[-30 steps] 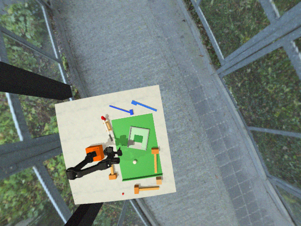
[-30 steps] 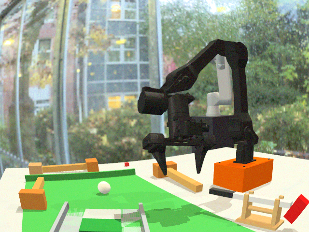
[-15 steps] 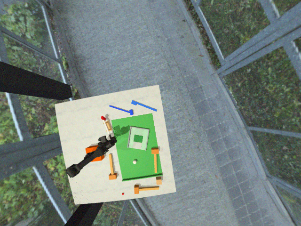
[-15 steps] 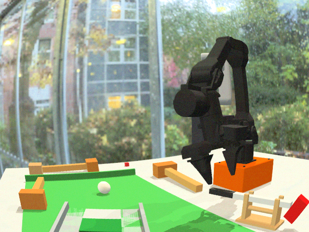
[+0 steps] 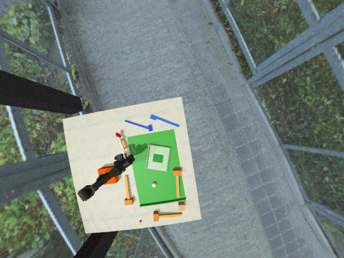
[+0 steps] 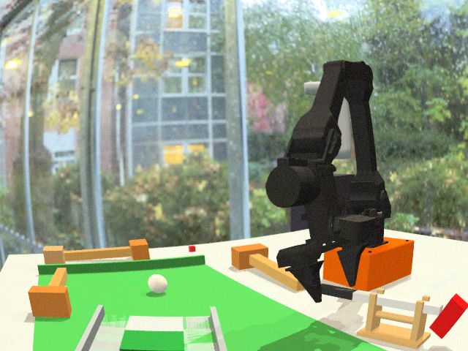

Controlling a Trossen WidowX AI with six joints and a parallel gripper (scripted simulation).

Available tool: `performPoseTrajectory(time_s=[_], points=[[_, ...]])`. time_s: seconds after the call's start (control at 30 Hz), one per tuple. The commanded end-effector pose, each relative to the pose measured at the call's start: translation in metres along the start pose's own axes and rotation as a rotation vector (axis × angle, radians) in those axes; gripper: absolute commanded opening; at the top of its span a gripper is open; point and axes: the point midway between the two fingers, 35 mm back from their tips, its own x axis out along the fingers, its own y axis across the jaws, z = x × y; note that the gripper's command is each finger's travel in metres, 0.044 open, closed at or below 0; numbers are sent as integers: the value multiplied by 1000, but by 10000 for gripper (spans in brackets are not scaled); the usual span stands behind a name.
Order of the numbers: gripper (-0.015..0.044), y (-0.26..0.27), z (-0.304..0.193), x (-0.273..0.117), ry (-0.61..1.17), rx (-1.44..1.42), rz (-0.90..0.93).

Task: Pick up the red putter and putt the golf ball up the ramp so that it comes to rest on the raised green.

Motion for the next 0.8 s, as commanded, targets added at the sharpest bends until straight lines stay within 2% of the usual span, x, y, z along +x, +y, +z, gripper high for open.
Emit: performPoseTrajectory(time_s=[0.0,0.63,0.77], points=[[440,0,-2,5,6,4,0],[440,0,-8,28,6,4,0],[335,0,-7,25,0,3,0]])
